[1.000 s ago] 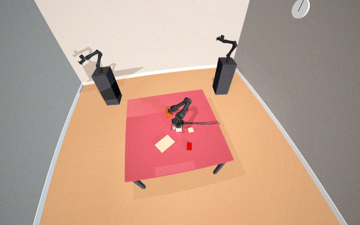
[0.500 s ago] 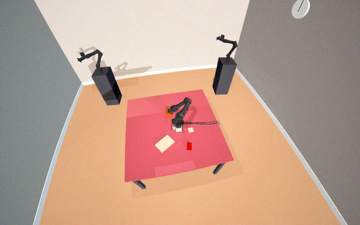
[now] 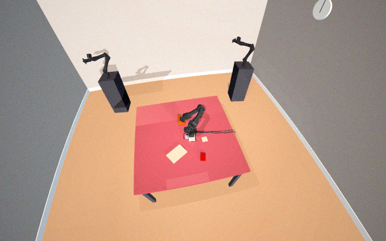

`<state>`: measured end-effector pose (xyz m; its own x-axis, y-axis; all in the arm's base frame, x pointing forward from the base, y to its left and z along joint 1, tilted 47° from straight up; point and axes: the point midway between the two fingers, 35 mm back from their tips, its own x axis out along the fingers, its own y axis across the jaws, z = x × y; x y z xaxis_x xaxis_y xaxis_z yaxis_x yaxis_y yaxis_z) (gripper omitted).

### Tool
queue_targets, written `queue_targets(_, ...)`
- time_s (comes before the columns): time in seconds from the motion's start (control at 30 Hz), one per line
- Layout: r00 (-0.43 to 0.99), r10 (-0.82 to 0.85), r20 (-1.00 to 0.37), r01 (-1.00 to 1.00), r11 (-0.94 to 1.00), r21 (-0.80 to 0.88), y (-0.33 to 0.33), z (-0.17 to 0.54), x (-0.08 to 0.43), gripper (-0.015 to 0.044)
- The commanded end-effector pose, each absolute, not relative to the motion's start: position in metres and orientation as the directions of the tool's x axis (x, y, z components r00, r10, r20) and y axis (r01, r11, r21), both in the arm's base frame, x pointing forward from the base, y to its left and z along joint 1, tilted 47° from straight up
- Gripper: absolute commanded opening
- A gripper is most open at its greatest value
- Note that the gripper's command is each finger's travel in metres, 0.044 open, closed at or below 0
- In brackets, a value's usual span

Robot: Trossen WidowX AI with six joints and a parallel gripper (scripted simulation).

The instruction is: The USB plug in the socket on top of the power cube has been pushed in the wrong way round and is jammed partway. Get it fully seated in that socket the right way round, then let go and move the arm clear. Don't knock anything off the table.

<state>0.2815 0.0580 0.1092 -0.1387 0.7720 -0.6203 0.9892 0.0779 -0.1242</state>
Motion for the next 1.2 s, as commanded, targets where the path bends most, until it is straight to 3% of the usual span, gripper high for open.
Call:
queue_targets(0.0,-0.143,0.773,-0.618,0.989,0.081,-0.128,0.0603,0.1078,0.2806,0.0000)
queue_targets(0.67,-0.143,0.773,-0.618,0.989,0.081,-0.128,0.0603,0.1078,0.2806,0.0000)
queue_targets(0.8,-0.138,0.772,-0.620,0.989,0.078,-0.123,0.0582,0.1091,0.2816,0.0095)
queue_targets(1.17,-0.138,0.772,-0.620,0.989,0.078,-0.123,0.0582,0.1091,0.2816,0.0095)
